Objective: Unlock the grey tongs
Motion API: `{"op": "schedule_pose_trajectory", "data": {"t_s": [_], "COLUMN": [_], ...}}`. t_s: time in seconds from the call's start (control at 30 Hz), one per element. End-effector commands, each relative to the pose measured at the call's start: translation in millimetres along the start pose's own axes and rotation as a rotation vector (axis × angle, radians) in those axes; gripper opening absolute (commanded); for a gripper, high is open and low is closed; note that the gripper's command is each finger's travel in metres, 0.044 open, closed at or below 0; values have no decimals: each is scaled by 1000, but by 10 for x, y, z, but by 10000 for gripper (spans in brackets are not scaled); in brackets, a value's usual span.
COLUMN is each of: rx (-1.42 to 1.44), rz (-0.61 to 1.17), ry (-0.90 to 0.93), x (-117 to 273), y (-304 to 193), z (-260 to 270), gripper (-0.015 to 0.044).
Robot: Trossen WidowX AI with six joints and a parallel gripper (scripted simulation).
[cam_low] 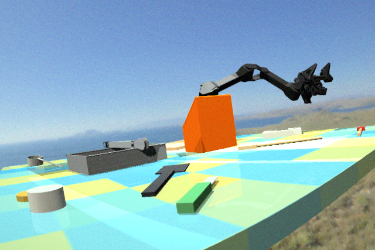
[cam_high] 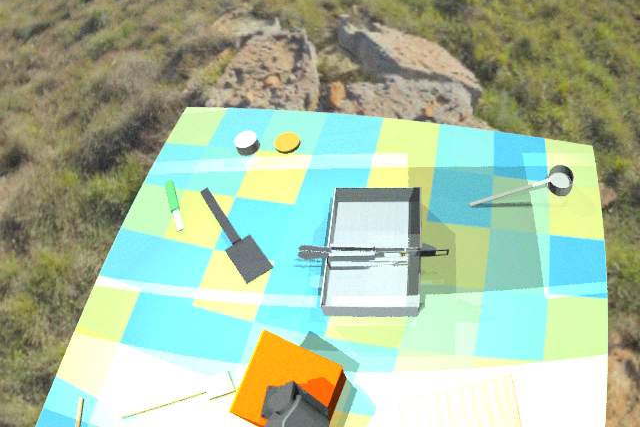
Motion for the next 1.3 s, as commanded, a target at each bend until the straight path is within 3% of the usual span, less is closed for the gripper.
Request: {"op": "schedule_pose_trajectory", "data": {"t_s": [0.0,0.43,0.6,0.97,1.27], "rx": [-4,-44,-162,-298,-721], "rz": [-2,-127,-185,-259,-269], "ry": [-1,-36,82,270,588], "x": [-22,-1025,-1610,-2326,-3145], "y": [-27,55,107,235,358], "z": [-3,317,650,1282,2316], "gripper": [426,440,440,440,440]}}
Point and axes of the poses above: the point midway between the two fingers, 35 mm back from their tips, its own x axis back along the fingers, its own z axis across the jaws, y = z × x, the point moved 9 cm from there along x, back along the fingers, and after that the axes turned 7 degrees about x, right-handed, at the moved point
